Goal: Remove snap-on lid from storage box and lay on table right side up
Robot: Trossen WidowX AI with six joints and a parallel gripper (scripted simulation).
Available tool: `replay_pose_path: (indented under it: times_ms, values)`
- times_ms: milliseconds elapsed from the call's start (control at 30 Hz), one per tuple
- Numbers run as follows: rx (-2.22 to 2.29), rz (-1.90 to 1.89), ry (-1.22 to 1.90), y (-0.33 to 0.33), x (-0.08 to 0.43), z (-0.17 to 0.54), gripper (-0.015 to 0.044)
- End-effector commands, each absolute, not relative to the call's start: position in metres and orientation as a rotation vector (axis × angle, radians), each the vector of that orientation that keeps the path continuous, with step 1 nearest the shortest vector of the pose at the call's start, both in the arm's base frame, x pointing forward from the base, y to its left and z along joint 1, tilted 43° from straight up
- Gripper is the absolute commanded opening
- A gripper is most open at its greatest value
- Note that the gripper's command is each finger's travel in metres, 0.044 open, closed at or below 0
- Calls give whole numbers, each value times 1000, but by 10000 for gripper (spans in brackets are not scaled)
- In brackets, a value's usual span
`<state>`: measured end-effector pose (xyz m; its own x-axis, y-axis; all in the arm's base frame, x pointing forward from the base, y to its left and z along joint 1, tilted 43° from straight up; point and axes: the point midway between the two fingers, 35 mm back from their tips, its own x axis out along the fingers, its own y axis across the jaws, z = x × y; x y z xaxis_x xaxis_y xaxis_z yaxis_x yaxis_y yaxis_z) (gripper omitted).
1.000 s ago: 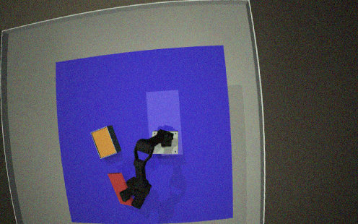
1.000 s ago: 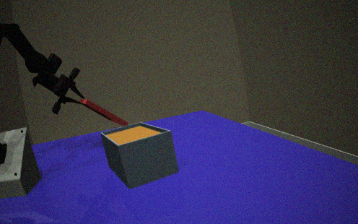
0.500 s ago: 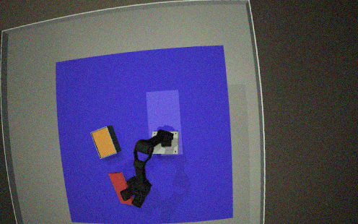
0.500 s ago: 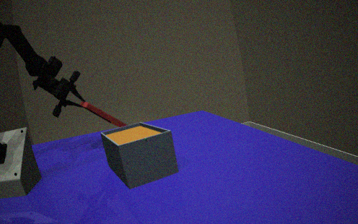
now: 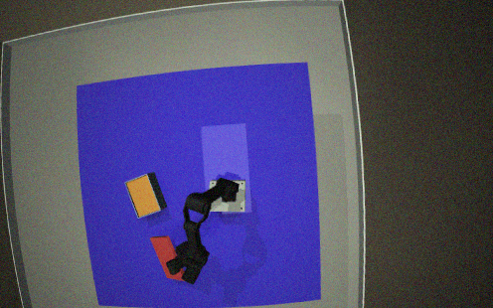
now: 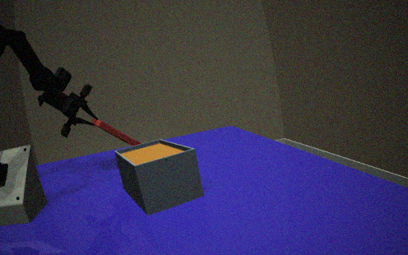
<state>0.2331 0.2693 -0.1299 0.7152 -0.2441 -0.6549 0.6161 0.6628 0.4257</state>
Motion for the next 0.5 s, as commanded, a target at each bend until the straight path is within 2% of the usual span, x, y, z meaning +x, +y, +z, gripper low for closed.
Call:
replay_pose_path:
  times_ms: [0,467]
  values:
    - [683,-513,591,268,234,-131,0]
    - [683,-513,590,261,234,-139,0]
